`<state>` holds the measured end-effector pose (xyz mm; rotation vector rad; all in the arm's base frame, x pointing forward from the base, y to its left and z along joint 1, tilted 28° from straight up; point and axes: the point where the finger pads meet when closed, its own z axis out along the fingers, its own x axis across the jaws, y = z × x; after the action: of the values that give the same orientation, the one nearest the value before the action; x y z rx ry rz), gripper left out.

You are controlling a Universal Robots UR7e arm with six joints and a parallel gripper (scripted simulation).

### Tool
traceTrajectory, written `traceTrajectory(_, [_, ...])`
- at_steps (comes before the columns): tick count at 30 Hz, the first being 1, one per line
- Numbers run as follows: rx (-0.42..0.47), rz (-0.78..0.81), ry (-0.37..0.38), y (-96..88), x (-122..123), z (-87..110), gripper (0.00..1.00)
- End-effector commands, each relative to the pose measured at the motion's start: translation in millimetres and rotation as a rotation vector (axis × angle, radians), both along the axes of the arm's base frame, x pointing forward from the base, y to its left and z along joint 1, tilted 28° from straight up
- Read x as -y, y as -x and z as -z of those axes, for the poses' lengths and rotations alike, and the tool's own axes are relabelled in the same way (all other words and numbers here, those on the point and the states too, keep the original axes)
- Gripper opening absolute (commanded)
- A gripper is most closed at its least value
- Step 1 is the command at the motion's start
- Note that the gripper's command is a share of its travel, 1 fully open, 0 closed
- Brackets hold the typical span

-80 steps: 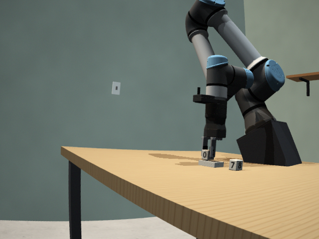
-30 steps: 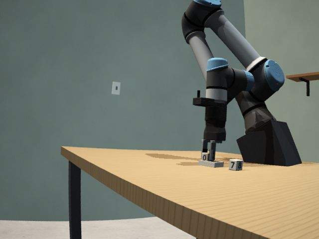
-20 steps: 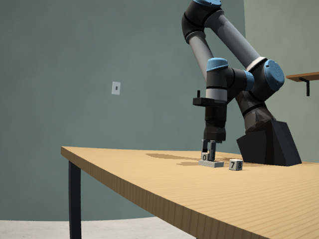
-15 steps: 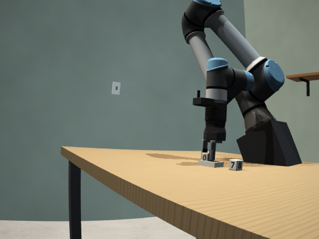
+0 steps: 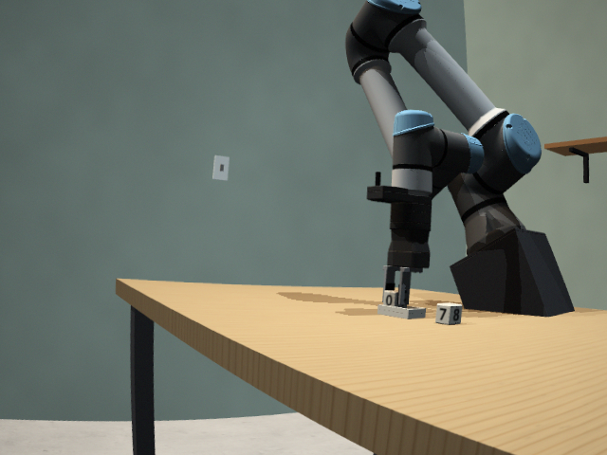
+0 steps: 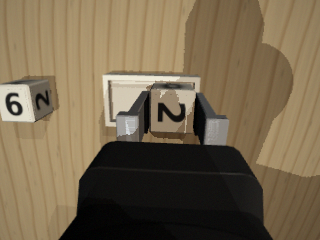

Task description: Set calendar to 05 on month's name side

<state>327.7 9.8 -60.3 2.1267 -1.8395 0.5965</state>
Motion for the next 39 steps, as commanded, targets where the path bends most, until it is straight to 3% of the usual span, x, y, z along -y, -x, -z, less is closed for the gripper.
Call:
traceTrajectory(1, [0.001,0.000,0.000,-0.2,-0.1,-0.2,0.60])
traceTrajectory(7, [0.001,0.000,0.000,-0.2,-0.1,-0.2,0.60])
traceTrajectory(11, [0.001,0.000,0.000,-0.2,-0.1,-0.2,0.72])
traceTrajectory(15, [0.001,0.000,0.000,-0.2,-0.1,-0.2,0.72])
traceTrajectory(16, [0.001,0.000,0.000,-0.2,-0.1,-0.2,0.78])
traceTrajectory(18, [0.001,0.000,0.000,-0.2,-0.1,-0.2,0.78])
traceTrajectory(22, [0.001,0.000,0.000,-0.2,-0.1,-0.2,0.90])
traceTrajectory(39, [0.001,0.000,0.000,-0.1,-0.7,-1.3,0.90])
